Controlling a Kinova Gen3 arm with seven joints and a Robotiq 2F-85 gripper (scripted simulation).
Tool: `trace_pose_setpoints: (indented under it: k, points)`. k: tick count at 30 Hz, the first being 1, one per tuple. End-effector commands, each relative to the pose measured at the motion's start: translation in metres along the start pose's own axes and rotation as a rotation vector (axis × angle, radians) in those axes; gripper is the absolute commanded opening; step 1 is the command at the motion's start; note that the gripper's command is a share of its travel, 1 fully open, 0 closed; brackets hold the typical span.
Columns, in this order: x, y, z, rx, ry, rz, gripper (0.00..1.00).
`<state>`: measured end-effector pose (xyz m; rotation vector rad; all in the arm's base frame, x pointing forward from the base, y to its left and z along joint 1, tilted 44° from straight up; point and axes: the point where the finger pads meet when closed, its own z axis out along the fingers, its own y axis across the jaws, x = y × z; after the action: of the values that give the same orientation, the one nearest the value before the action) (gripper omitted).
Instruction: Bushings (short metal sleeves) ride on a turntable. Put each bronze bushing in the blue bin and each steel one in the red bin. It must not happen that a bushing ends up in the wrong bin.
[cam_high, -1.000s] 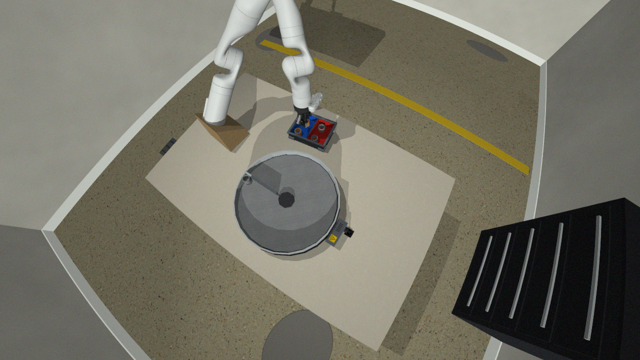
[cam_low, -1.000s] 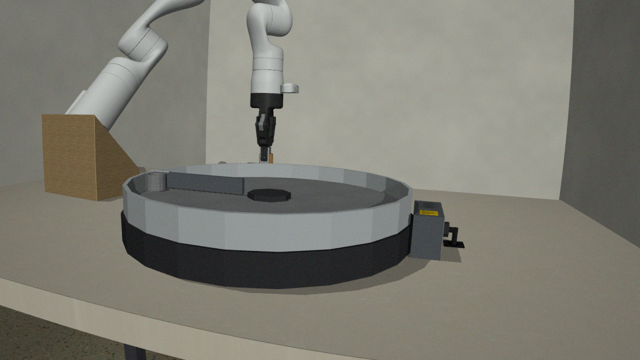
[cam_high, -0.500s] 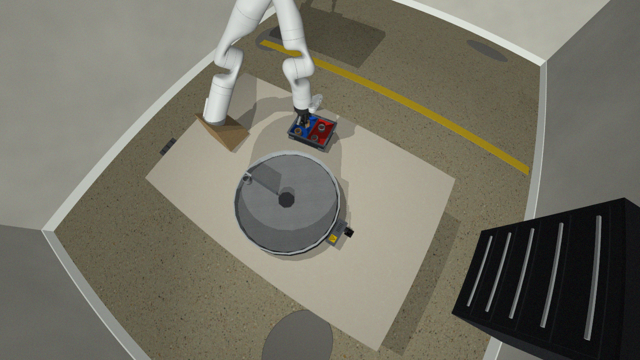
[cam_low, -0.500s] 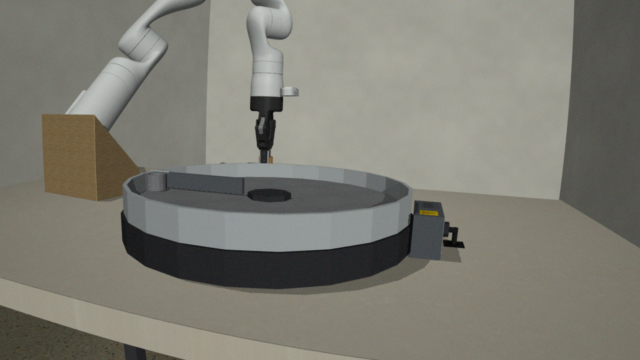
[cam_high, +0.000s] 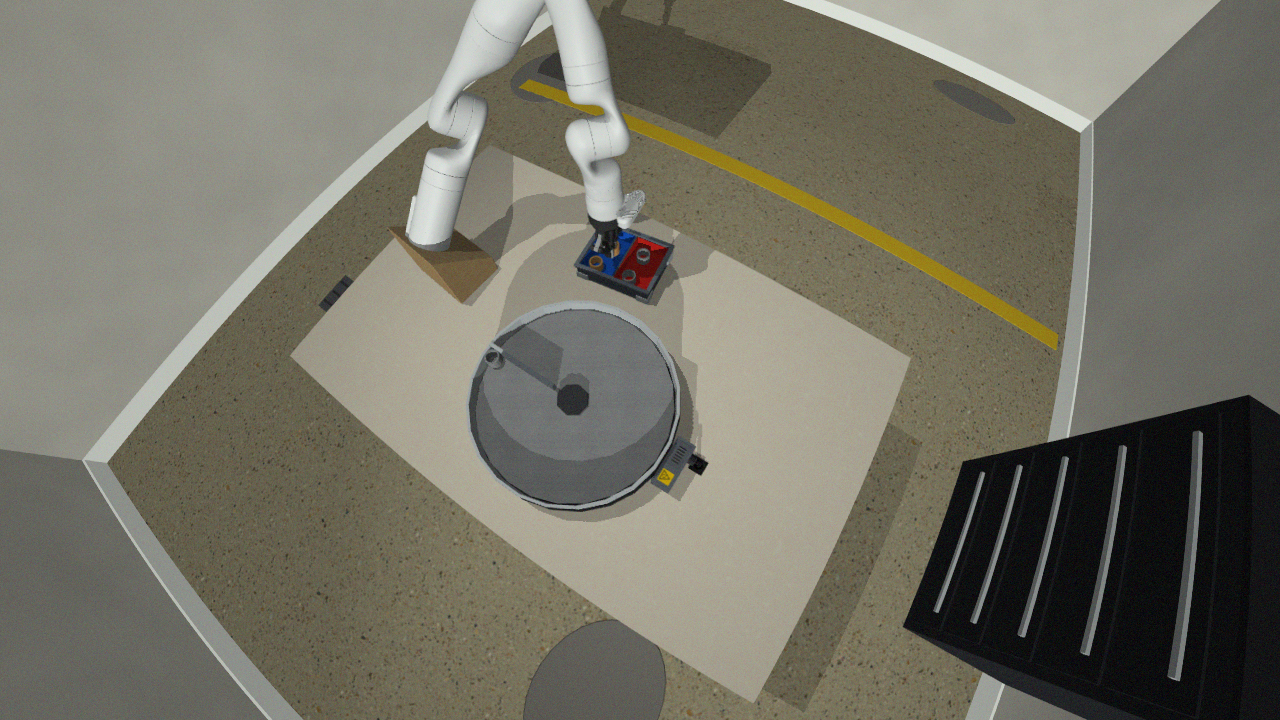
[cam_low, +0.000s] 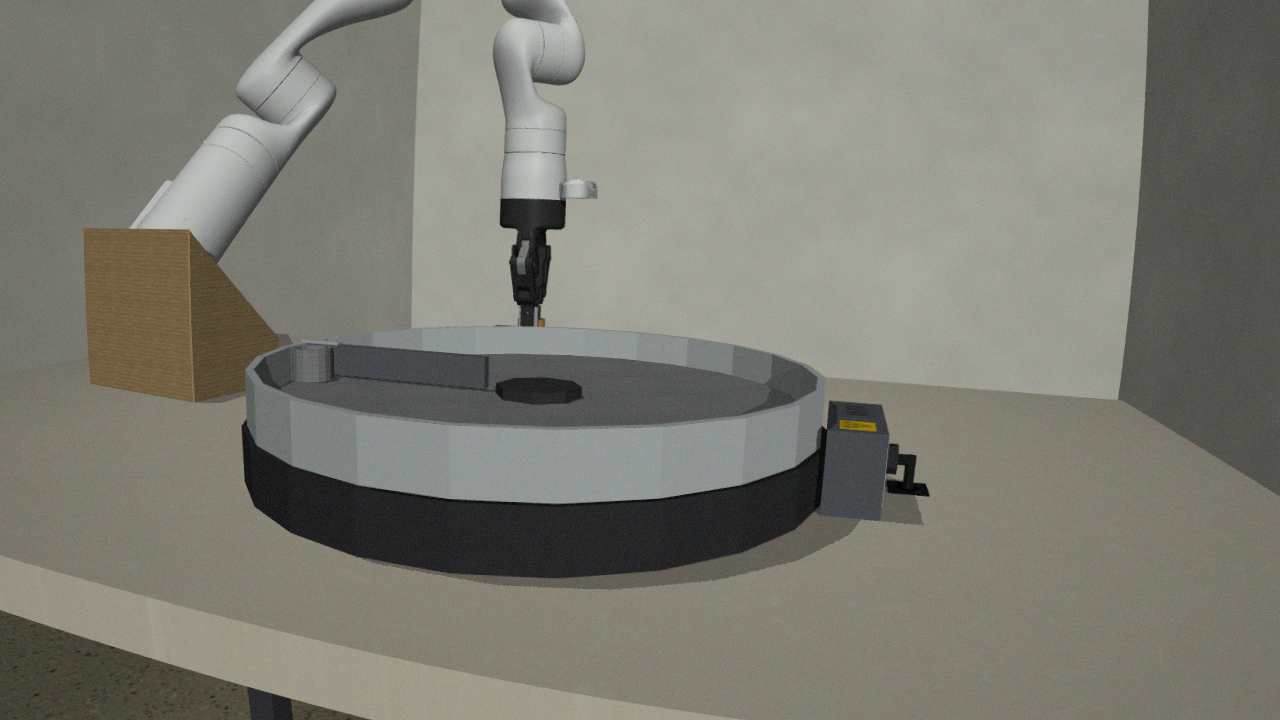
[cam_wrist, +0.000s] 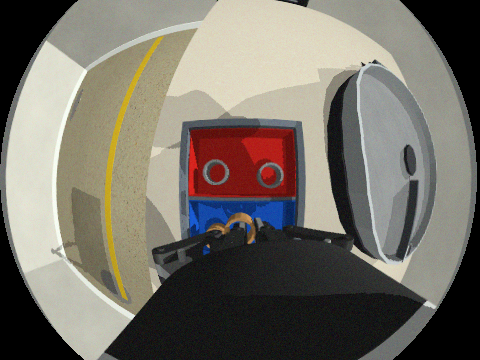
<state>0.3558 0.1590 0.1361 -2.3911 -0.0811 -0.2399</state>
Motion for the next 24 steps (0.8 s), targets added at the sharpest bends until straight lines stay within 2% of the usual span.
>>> trace_pose_setpoints:
  k: [1,15,24]
  points:
    - [0.000,0.000,0.000,0.000,0.001,0.000,0.00]
    - [0.000,0.000,0.012,0.000,0.001,0.000,0.00]
    - [0.000,0.000,0.012,0.000,0.001,0.000,0.00]
